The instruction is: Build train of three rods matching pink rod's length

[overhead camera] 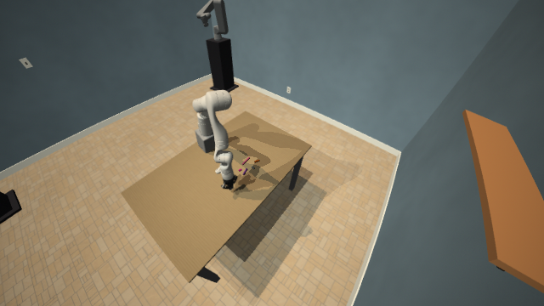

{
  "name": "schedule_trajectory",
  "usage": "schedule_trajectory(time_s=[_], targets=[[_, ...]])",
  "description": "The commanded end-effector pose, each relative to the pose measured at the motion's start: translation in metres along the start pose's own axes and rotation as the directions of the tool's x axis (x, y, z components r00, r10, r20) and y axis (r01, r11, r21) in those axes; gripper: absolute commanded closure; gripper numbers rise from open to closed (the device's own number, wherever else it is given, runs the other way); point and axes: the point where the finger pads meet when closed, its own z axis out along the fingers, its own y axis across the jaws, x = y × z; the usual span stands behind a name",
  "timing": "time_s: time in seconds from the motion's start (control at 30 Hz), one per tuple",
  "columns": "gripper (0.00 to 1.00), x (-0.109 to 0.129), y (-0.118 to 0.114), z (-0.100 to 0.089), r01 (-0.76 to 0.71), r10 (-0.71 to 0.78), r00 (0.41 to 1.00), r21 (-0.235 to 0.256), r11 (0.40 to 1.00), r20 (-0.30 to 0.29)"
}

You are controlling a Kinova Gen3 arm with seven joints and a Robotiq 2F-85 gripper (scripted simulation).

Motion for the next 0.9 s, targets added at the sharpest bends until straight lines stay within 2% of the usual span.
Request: schedule_trajectory(time_s=[0.0, 0.2, 0.87], targets=[[0.95, 0.007, -0.002, 0.016, -0.008, 0.008, 1.000, -0.003, 1.000, -0.016], [0.95, 0.007, -0.002, 0.028, -0.008, 0.008, 1.000, -0.003, 1.000, -0.016], [0.95, 0.007, -0.002, 0.029, -0.008, 0.008, 1.000, -0.003, 1.000, -0.016]])
